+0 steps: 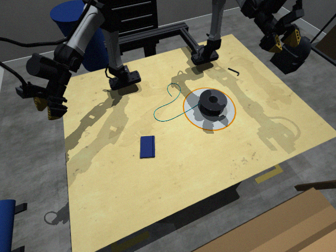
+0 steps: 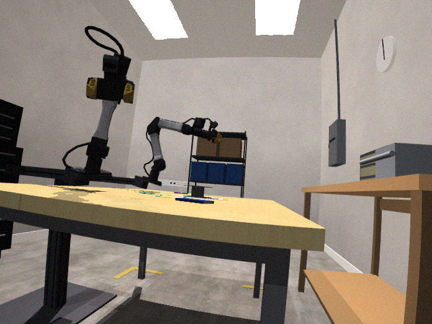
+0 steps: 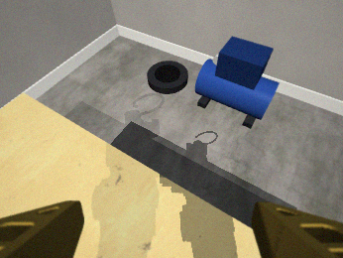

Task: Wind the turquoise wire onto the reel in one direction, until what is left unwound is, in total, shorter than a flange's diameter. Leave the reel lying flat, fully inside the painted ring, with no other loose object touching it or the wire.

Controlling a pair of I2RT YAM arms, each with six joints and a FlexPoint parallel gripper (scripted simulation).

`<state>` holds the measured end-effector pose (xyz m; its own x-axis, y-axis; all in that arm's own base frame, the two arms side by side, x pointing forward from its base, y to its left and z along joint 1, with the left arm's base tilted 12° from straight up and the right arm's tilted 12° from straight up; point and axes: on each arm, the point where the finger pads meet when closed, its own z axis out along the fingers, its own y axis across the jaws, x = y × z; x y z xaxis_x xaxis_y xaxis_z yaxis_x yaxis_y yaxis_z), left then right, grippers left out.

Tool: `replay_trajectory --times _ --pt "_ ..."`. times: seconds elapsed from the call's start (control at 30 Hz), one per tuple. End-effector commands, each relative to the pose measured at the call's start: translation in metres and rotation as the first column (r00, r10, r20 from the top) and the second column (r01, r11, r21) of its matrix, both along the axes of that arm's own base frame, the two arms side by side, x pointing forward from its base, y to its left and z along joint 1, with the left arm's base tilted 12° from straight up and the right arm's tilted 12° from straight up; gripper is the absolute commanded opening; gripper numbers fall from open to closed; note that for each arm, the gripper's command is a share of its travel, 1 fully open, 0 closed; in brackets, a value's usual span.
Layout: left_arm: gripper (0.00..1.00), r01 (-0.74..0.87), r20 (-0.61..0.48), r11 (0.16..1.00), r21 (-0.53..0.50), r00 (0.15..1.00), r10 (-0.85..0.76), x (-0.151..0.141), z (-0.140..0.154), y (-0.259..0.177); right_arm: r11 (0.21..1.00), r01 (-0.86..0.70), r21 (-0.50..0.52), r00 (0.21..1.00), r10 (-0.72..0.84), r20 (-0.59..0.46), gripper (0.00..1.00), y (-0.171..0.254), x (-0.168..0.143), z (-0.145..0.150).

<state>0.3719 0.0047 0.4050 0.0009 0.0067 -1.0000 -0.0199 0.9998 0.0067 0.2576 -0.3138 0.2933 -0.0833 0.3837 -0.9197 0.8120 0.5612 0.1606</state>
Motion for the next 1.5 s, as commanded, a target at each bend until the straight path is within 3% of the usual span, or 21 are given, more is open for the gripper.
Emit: replay_trajectory --times 0.0,0.23,0.43,0.5,0.7,0.9,1.0,1.07,1.27,1.47 --pt "1.0 0.02 -0.001 1.0 -0.007 1.0 -0.02 0.003 -0.003 -0.005 0.992 -0.049 0.117 0.999 0.05 -0.004 0.79 0.027 0.033 -0.024" --pt "1.0 0.02 -0.001 1.0 -0.007 1.0 -0.02 0.003 -0.003 -0.005 0.875 -0.325 0.359 0.916 0.385 -0.109 0.68 0.179 0.123 -0.096" --pt "1.0 0.02 -0.001 1.0 -0.007 1.0 -0.02 0.003 -0.003 -0.005 0.726 -0.454 0.516 0.739 0.63 -0.237 0.57 0.332 0.13 -0.154" --pt "1.0 0.02 -0.001 1.0 -0.007 1.0 -0.02 0.003 -0.003 -0.005 0.726 -0.454 0.516 0.739 0.63 -0.237 0.57 0.332 0.13 -0.154" --pt "1.0 0.02 -0.001 1.0 -0.007 1.0 -0.02 0.003 -0.003 -0.005 0.62 -0.507 0.599 0.506 0.777 -0.375 0.48 0.456 0.078 -0.2" --pt "1.0 0.02 -0.001 1.0 -0.007 1.0 -0.02 0.003 -0.003 -0.005 0.569 -0.542 0.619 0.29 0.818 -0.497 0.4 0.53 0.005 -0.231" --pt "1.0 0.02 -0.001 1.0 -0.007 1.0 -0.02 0.003 -0.003 -0.005 0.555 -0.561 0.615 0.206 0.812 -0.546 0.37 0.551 -0.028 -0.242" --pt "1.0 0.02 -0.001 1.0 -0.007 1.0 -0.02 0.003 -0.003 -0.005 0.555 -0.561 0.615 0.206 0.812 -0.546 0.37 0.551 -0.028 -0.242" --pt "1.0 0.02 -0.001 1.0 -0.007 1.0 -0.02 0.003 -0.003 -0.005 0.538 -0.594 0.598 0.097 0.786 -0.611 0.32 0.572 -0.076 -0.255" --pt "1.0 0.02 -0.001 1.0 -0.007 1.0 -0.02 0.003 -0.003 -0.005 0.53 -0.613 0.586 0.052 0.767 -0.64 0.3 0.578 -0.097 -0.261"
